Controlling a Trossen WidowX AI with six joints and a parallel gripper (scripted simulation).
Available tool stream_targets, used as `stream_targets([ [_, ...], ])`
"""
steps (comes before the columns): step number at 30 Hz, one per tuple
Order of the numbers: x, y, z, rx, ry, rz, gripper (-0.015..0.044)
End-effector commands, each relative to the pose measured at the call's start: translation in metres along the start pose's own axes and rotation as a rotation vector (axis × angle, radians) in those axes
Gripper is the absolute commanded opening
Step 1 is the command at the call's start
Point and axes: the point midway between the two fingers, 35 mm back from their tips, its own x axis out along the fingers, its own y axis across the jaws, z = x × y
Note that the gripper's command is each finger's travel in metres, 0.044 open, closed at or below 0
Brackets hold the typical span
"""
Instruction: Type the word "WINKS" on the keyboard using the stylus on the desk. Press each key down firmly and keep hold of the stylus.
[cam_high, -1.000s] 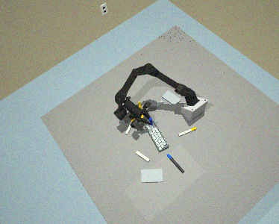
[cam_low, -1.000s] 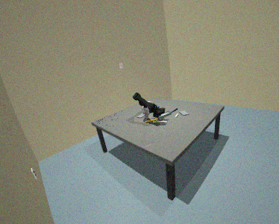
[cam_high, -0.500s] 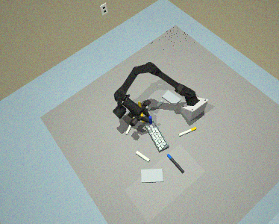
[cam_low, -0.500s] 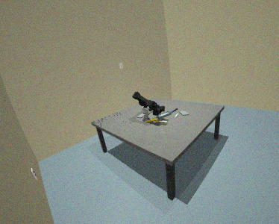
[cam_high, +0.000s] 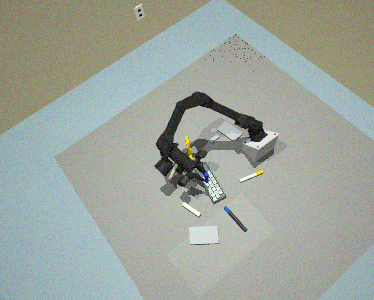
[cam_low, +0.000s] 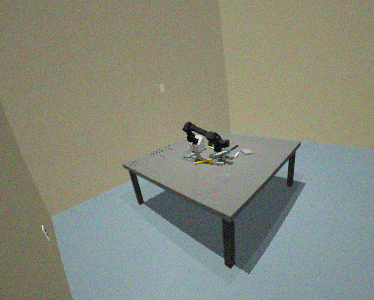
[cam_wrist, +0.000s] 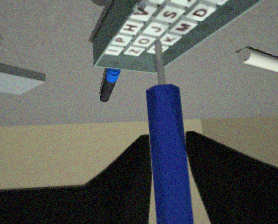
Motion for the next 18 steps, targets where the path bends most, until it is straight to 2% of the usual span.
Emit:
stream_targets([
  [1, 0.028, 0.022, -0.021, -0.001, 0.01, 0.001, 0.0],
  [5, 0.049, 0.036, -0.037, -0.001, 0.015, 0.001, 0.0],
  [18, 0.06, 0.036, -0.021, -0.001, 0.014, 0.0, 0.0],
])
